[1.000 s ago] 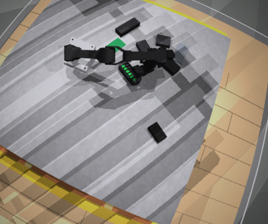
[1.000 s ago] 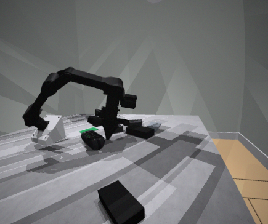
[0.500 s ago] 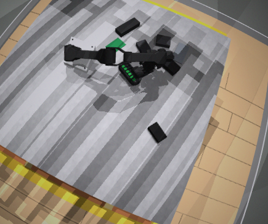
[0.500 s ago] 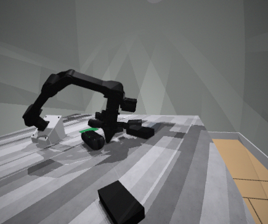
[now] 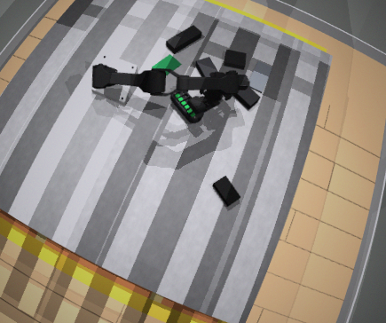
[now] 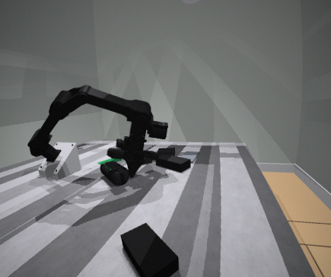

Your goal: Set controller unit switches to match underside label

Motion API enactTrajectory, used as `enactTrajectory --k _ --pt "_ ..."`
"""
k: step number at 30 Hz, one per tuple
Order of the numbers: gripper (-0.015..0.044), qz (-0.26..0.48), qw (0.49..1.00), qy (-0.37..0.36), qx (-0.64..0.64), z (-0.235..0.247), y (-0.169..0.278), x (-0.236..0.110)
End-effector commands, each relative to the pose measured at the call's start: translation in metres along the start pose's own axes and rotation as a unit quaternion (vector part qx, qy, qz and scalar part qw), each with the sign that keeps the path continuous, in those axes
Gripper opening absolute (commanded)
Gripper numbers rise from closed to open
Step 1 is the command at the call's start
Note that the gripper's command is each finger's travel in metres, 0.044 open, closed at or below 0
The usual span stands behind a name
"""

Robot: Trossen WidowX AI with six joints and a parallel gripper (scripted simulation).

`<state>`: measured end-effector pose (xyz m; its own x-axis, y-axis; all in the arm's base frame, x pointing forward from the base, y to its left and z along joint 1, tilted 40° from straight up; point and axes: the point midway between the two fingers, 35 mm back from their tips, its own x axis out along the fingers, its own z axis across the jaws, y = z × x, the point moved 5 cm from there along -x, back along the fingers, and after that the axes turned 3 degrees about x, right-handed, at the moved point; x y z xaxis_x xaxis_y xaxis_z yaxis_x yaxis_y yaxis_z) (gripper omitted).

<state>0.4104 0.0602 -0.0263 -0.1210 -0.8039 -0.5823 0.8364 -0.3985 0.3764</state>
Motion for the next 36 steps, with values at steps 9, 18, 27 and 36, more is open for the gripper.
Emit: enactTrajectory --k 9,18,27,36 --pt "0.0000 0.001 1.000 -0.002 -0.003 0.005 0.000 0.002" --pt "0.0000 0.001 1.000 -0.002 -0.004 0.009 0.000 0.004" --pt "0.0000 0.001 1.000 -0.002 -0.004 0.019 0.001 0.007" --pt "0.0000 0.001 1.000 -0.003 -0.004 0.028 0.001 0.010"
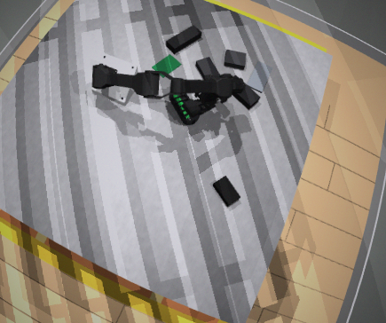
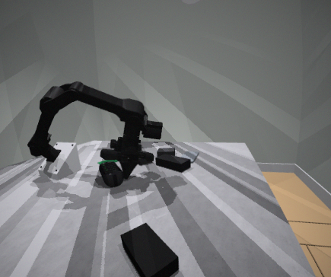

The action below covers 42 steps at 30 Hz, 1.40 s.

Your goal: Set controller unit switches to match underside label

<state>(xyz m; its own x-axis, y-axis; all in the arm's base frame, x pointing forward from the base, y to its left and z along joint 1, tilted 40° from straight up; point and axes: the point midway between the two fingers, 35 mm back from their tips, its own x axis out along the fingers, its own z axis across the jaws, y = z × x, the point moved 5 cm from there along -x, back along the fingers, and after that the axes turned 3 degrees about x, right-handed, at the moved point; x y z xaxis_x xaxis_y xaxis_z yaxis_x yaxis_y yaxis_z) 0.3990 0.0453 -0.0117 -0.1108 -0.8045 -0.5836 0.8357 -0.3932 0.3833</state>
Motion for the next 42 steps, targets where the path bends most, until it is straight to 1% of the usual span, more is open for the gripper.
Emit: enactTrajectory --k 1,42 --pt "0.0000 -0.003 1.000 -0.006 -0.005 0.006 -0.001 0.005" --pt "0.0000 -0.003 1.000 -0.007 -0.006 0.041 -0.007 0.016"
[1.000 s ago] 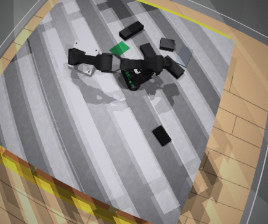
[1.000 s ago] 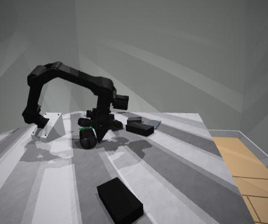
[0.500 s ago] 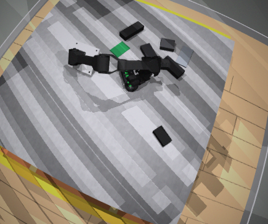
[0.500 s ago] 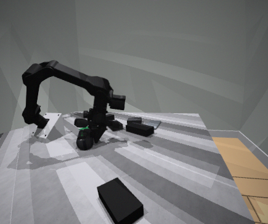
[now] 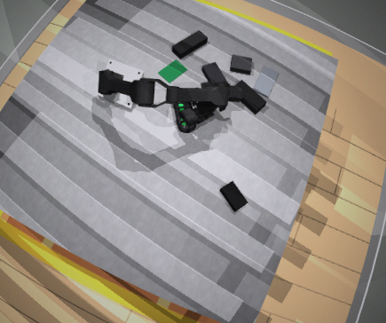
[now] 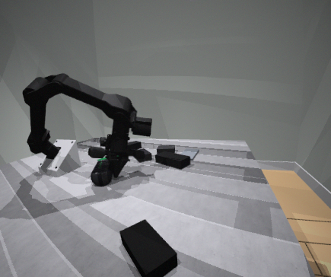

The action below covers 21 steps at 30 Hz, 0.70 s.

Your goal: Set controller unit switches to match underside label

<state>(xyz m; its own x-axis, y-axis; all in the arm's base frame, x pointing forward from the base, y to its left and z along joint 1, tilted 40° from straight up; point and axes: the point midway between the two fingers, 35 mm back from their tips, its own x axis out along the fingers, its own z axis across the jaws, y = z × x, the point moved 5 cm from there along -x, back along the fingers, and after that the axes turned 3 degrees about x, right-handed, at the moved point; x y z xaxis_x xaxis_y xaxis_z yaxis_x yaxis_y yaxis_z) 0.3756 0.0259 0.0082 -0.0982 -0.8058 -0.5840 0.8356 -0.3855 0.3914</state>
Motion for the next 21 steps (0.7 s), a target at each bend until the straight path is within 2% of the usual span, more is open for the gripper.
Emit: enactTrajectory --k 1,9,21 --pt "0.0000 -0.008 1.000 -0.010 -0.007 0.007 -0.003 0.009" --pt "0.0000 -0.008 1.000 -0.010 -0.008 0.012 -0.005 0.011" --pt "0.0000 -0.001 1.000 -0.002 -0.023 -0.046 0.002 -0.057"
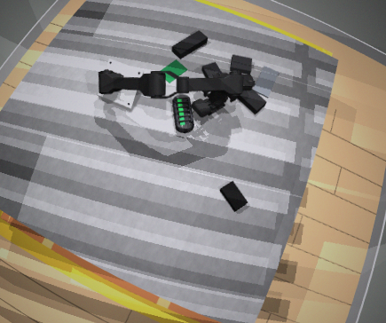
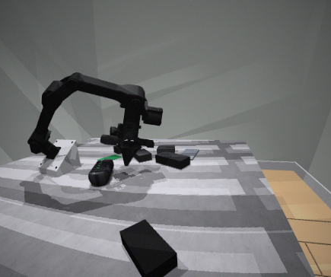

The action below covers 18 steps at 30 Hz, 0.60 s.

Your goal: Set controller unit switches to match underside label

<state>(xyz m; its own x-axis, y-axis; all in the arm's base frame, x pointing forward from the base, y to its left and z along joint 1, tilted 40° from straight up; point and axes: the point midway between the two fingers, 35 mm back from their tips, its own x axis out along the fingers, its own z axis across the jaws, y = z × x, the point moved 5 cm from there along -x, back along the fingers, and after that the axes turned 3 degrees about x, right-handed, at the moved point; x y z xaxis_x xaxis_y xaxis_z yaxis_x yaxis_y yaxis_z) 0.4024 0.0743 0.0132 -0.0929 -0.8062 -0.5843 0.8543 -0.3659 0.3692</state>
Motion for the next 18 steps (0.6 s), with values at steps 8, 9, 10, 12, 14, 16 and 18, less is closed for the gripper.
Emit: enactTrajectory --k 8,9,10,12,14,16,18 --pt "0.0000 -0.003 1.000 0.015 0.015 -0.006 -0.008 -0.021" --pt "0.0000 -0.002 0.999 0.023 0.024 -0.002 -0.010 -0.022" --pt "0.0000 -0.002 0.999 0.030 0.033 0.003 -0.012 -0.023" --pt "0.0000 -0.002 0.998 0.046 0.051 0.012 -0.017 -0.025" --pt "0.0000 -0.003 0.996 0.061 0.068 0.021 -0.022 -0.027" --pt "0.0000 -0.003 0.993 0.077 0.085 0.030 -0.028 -0.027" --pt "0.0000 -0.004 0.990 0.093 0.102 0.040 -0.035 -0.027"
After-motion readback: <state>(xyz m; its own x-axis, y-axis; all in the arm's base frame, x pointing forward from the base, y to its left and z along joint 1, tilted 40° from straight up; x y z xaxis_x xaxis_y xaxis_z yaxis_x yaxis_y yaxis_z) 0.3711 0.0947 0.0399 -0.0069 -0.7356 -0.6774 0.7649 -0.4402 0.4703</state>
